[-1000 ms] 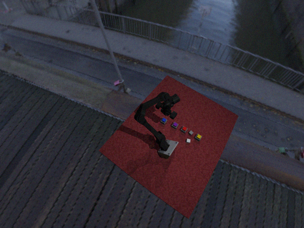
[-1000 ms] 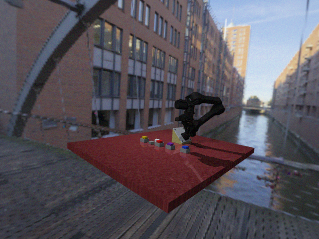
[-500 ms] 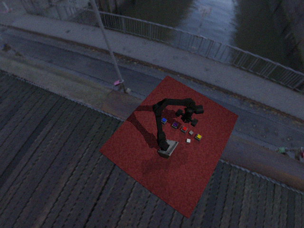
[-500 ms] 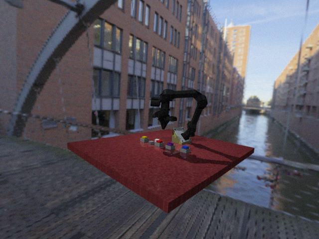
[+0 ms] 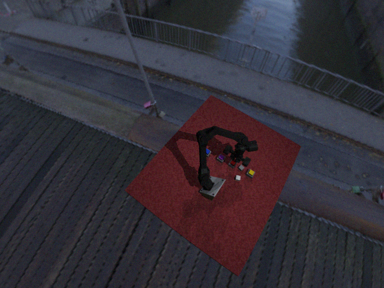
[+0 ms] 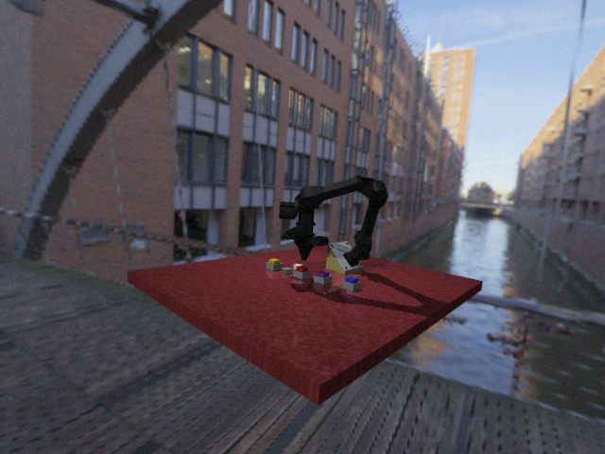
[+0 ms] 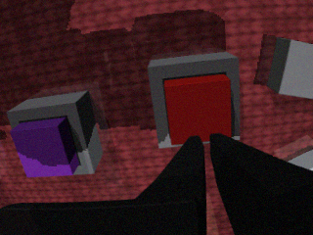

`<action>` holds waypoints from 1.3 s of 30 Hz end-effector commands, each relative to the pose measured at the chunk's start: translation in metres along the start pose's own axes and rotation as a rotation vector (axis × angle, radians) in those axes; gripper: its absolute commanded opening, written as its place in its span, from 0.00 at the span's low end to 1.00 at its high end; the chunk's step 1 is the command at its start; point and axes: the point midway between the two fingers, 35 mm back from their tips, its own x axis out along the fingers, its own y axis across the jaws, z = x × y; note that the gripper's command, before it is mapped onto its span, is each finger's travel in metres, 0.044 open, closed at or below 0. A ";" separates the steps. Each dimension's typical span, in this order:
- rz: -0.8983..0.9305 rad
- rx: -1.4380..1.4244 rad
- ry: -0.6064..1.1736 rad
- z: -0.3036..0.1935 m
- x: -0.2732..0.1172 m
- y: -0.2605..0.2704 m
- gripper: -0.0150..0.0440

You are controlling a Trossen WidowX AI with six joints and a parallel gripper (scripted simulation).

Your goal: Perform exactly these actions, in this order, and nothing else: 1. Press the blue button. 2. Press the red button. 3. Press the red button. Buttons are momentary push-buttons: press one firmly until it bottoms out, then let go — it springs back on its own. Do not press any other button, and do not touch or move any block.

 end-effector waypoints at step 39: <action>0.000 0.004 -0.018 0.003 0.035 -0.001 0.29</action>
